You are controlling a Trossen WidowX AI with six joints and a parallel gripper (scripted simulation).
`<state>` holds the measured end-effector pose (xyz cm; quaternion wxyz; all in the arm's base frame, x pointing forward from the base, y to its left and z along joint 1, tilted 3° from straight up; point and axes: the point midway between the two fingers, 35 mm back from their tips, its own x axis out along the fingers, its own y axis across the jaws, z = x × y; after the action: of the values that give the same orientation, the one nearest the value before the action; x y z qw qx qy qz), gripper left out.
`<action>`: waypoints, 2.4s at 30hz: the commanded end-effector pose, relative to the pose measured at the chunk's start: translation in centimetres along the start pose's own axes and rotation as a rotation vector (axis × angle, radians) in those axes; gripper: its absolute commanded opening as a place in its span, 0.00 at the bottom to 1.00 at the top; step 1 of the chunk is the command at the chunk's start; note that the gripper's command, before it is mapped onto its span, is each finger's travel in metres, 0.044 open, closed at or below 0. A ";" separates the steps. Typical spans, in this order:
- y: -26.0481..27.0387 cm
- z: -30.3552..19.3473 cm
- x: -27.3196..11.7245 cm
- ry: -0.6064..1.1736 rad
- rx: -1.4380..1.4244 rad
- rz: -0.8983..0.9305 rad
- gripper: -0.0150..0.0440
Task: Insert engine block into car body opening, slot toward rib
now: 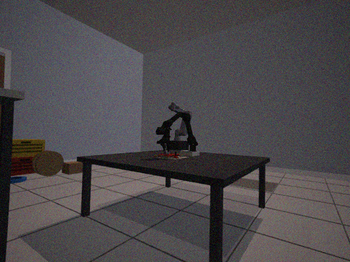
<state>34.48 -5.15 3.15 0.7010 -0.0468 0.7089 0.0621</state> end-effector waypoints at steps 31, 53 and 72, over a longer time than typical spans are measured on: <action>-0.1 0.0 0.9 0.001 -0.006 -0.004 0.52; 0.0 0.0 0.8 0.000 -0.004 0.000 1.00; 0.0 -0.1 -0.6 0.001 -0.006 -0.004 0.60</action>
<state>34.46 -5.08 3.72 0.7020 -0.0486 0.7077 0.0637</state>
